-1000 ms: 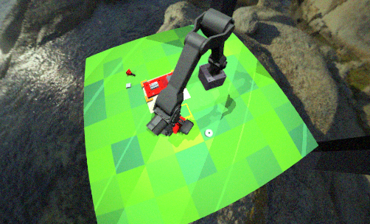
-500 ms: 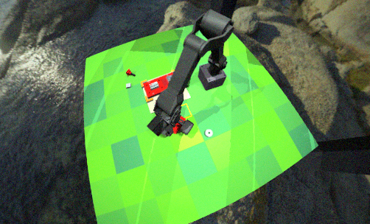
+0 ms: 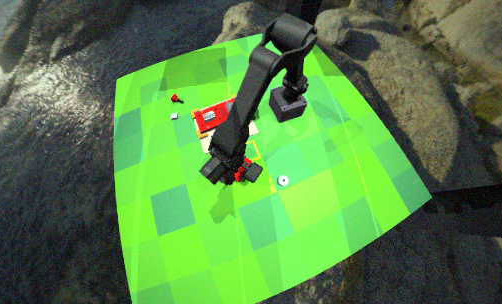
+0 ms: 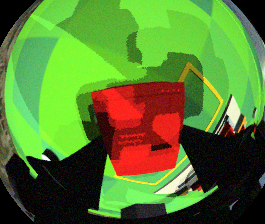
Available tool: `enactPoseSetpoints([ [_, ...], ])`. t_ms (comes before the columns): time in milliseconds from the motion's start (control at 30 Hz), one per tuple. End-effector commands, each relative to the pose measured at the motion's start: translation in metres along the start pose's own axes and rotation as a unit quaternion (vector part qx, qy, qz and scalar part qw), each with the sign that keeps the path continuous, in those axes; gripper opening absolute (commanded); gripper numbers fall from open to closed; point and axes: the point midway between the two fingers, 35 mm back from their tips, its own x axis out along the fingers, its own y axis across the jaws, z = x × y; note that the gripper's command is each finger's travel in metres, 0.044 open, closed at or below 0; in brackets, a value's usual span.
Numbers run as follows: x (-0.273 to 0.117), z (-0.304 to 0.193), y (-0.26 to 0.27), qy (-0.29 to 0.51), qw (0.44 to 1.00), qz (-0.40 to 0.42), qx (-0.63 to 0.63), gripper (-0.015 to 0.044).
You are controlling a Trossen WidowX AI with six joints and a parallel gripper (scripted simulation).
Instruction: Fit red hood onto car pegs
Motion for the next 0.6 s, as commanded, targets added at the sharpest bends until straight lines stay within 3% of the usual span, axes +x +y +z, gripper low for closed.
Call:
enactPoseSetpoints([
  [0, -0.003, 0.000, 0.000, 0.000, 1.000, 0.000, 0.000, 0.0117],
  [167, -0.011, 0.000, 0.000, 0.000, 1.000, 0.000, 0.000, 0.0000],
  [567, -0.044, 0.001, 0.000, 0.000, 1.000, 0.000, 0.000, 0.0000],
])
